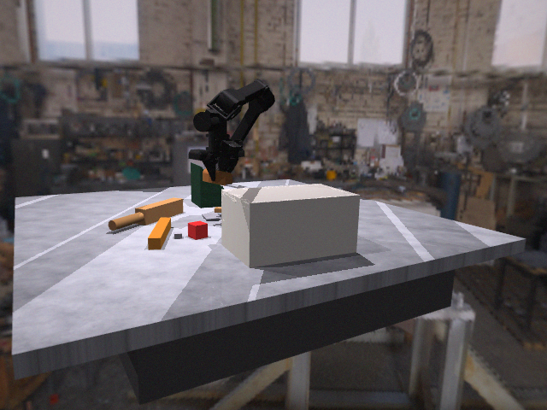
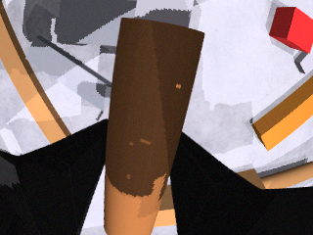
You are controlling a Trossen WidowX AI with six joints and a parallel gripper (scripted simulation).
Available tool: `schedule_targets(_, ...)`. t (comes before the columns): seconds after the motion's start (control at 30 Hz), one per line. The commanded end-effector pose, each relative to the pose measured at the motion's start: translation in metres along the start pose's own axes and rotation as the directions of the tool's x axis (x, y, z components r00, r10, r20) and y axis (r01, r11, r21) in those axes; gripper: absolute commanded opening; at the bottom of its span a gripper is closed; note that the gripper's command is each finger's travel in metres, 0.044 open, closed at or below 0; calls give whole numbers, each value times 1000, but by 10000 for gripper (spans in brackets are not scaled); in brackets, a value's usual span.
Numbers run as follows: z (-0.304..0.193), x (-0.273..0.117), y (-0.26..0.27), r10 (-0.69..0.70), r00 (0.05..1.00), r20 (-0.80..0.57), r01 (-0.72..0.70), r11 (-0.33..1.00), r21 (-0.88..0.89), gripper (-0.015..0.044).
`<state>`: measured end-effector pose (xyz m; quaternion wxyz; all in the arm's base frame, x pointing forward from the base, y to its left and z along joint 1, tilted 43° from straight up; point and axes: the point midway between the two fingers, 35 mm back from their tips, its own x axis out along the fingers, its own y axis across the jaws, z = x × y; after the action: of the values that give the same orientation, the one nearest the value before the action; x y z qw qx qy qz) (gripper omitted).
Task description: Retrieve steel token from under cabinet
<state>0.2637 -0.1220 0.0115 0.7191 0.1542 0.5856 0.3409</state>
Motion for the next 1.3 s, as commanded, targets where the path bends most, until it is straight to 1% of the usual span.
schedule_targets(0.0, -3, 4, -7, -4, 1000, 13, 3, 1000, 20, 0)
schedule_targets(1.27, -25, 56, -51, -5, 1000, 13, 5, 999, 32, 0)
